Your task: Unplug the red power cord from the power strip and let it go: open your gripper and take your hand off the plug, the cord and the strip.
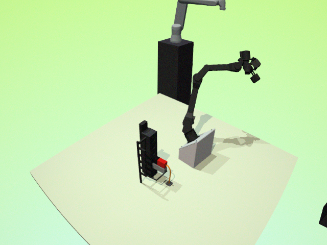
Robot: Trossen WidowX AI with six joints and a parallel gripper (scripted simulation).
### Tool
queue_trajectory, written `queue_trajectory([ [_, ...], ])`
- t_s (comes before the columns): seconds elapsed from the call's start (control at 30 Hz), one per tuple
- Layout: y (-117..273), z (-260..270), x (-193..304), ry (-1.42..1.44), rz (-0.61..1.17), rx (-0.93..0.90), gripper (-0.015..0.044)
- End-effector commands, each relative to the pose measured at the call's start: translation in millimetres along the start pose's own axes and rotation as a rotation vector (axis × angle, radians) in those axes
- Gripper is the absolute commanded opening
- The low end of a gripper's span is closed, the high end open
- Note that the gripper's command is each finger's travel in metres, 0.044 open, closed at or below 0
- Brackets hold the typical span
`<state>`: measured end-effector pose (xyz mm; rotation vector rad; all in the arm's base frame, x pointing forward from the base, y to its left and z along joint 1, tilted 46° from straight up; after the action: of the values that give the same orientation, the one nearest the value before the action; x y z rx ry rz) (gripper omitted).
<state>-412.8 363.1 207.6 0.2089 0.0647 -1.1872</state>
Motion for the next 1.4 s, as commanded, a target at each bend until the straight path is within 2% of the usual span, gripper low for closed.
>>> queue_trajectory([
  [0.0, 2, -1, -1, 0.0, -0.008, 0.004, 0.0374],
  [0.27, 95, -58, -34, 0.004, -0.285, 0.217, 0.0164],
  [0.57, 230, -128, -30, -0.036, -0.535, 0.562, 0.016],
  [0.87, 357, -183, 26, -0.175, -0.644, 0.908, 0.016],
  [1.1, 441, -214, 102, -0.318, -0.61, 1.164, 0.016],
  [1.37, 511, -231, 214, -0.507, -0.43, 1.379, 0.016],
])
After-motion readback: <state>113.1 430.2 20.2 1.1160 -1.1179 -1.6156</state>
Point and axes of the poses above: the point midway between the two fingers, 35 mm back from their tips, its own y axis back along the fingers, its own z axis across the jaws, x = y × z, the point moved 3 cm from there along y, back along the fingers, and after that the axes turned 3 degrees about y, right-handed, at the moved point
